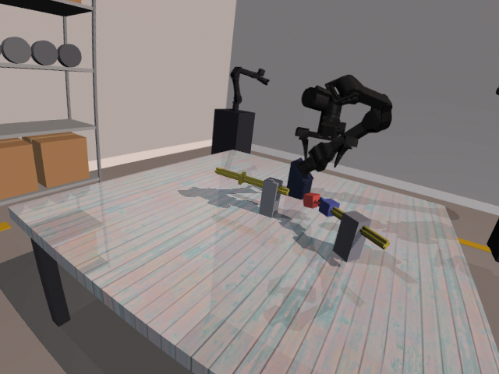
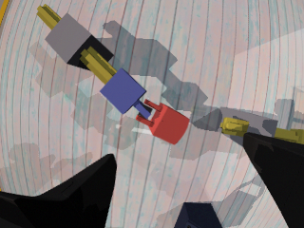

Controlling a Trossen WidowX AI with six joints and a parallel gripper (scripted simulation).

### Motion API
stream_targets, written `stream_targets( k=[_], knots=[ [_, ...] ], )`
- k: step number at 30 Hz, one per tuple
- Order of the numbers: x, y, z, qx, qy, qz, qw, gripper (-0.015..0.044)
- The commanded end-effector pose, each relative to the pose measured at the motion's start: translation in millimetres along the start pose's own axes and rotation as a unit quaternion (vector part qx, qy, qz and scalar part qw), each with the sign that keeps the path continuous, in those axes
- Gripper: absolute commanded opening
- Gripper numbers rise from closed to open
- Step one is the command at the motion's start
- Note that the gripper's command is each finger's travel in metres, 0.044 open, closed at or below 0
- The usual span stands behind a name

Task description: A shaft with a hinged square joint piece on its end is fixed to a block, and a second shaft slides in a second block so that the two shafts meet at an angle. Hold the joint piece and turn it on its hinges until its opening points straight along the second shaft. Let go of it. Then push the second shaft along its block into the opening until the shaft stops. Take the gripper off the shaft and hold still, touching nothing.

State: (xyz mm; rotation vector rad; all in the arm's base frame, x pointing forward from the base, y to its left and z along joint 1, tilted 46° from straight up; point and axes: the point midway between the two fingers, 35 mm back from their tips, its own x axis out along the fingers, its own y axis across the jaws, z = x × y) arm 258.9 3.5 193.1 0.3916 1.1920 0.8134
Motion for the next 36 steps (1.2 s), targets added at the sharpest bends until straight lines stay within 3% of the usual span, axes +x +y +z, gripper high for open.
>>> stream_targets(
  k=[1,12,23,36],
  knots=[
    [-3.3,0.1,-0.5,0.014,0.004,-0.005,1.000,0.0440],
    [31.4,-31.4,-29.5,0.156,0.077,-0.002,0.985,0.0440],
    [34.5,-32.6,-30.8,0.259,0.075,0.001,0.963,0.0440],
    [39.3,-33.9,-32.4,0.451,0.071,0.008,0.890,0.0440]
  ],
)
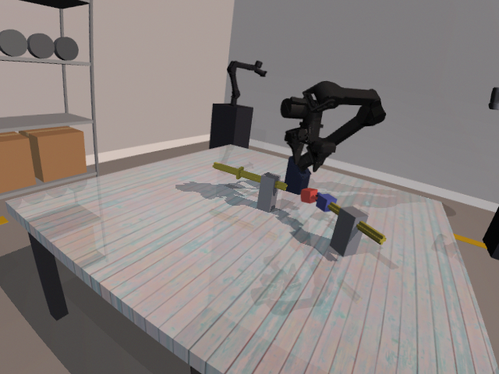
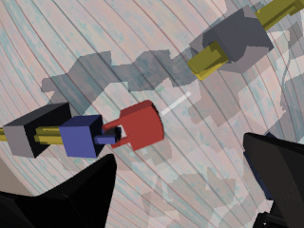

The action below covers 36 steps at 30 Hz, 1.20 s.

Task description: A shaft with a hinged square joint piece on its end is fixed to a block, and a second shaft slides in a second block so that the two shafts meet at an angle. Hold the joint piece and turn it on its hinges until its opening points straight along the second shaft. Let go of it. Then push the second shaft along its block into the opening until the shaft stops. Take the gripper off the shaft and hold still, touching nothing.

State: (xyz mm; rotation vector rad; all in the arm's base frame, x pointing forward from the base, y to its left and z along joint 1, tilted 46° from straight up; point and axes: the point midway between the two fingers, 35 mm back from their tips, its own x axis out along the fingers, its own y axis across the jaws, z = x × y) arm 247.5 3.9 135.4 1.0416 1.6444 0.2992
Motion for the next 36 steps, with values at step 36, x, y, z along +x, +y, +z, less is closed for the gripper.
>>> stream_targets(
  k=[36],
  knots=[
    [14.8,-5.8,0.3,0.574,0.052,0.049,0.816,0.0440]
  ],
)
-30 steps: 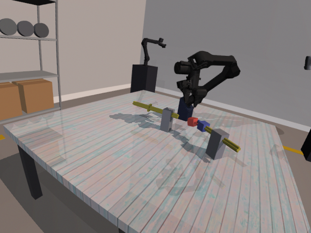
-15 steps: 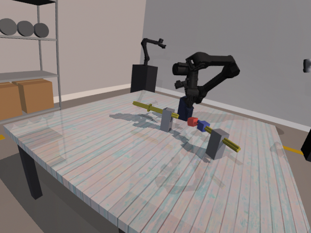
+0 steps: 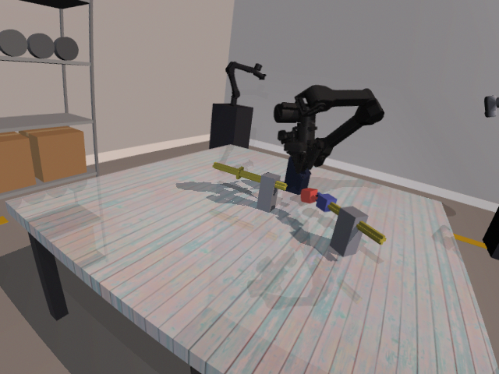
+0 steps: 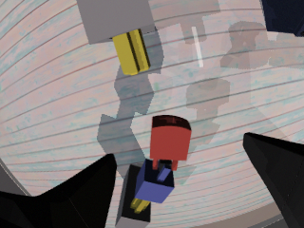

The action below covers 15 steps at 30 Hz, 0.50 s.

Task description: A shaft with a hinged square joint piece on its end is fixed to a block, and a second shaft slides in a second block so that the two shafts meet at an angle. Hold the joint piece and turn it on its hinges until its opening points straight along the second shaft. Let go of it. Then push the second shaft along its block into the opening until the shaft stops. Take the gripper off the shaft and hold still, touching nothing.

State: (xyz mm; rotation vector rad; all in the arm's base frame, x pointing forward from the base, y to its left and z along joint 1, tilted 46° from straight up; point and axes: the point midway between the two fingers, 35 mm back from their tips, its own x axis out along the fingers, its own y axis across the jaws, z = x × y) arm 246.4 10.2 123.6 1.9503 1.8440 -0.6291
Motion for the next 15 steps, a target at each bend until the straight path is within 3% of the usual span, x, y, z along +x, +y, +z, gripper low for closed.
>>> stream_targets(
  k=[1,10,15],
  knots=[
    [2.5,-1.5,1.0,0.058,0.010,0.001,0.998,0.0440],
    [4.2,-1.5,1.7,0.113,0.015,0.002,0.993,0.0440],
    [23.5,0.0,6.4,0.114,0.013,0.003,0.993,0.0440]
  ],
)
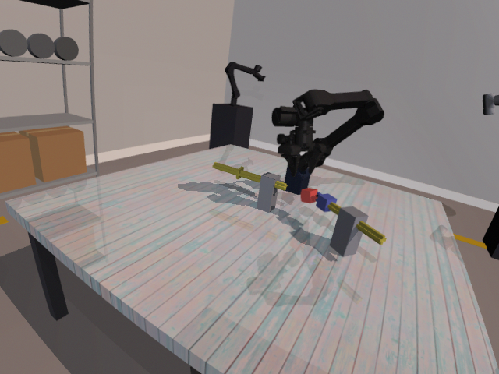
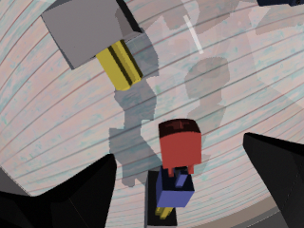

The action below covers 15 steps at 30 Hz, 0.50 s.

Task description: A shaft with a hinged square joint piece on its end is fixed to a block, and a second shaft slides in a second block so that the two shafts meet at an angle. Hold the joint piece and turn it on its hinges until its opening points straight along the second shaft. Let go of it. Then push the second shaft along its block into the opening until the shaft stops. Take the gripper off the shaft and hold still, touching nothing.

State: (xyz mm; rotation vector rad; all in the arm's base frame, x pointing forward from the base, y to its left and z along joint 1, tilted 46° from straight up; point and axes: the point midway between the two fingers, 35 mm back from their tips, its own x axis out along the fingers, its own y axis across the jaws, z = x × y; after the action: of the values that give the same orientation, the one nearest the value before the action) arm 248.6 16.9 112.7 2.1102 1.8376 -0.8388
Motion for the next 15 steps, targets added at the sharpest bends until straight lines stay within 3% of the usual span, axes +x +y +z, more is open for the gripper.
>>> stream_targets(
  k=[1,15],
  knots=[
    [16.1,-1.7,3.0,0.006,0.002,-0.004,1.000,0.0440],
    [69.3,-5.5,12.5,0.005,0.007,-0.006,1.000,0.0440]
  ],
)
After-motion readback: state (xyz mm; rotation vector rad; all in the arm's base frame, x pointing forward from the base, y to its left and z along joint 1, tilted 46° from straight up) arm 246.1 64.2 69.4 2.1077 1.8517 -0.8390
